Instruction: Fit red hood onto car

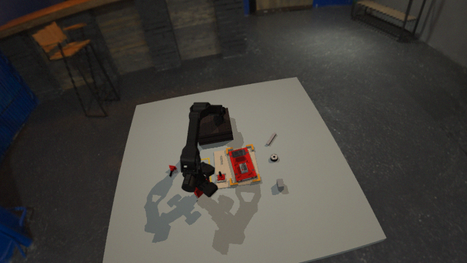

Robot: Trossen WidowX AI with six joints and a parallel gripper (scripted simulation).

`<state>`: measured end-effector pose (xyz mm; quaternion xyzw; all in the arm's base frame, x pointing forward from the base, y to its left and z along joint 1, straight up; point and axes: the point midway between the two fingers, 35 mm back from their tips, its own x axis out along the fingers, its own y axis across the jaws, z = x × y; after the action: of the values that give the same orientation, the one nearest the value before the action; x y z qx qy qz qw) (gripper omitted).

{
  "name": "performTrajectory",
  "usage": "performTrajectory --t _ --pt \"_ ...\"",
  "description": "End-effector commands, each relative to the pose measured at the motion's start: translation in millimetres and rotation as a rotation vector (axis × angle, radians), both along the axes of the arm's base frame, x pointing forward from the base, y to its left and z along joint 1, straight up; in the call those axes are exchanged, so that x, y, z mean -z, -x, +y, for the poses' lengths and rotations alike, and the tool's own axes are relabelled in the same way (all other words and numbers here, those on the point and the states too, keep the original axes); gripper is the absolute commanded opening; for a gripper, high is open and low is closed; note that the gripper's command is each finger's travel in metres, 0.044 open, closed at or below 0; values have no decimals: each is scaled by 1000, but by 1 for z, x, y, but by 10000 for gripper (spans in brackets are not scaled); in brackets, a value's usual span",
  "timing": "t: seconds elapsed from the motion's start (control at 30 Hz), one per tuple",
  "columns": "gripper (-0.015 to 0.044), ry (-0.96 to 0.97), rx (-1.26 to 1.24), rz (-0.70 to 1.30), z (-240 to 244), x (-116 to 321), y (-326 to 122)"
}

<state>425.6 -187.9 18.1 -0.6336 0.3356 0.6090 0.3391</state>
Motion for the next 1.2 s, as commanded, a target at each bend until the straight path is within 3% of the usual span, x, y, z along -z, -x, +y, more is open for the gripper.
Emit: performTrajectory --t 0.0,1.17 --pt "0 4 -1 -1 -3 -1 3" --pt "0 5 -1 0 -17 0 22"
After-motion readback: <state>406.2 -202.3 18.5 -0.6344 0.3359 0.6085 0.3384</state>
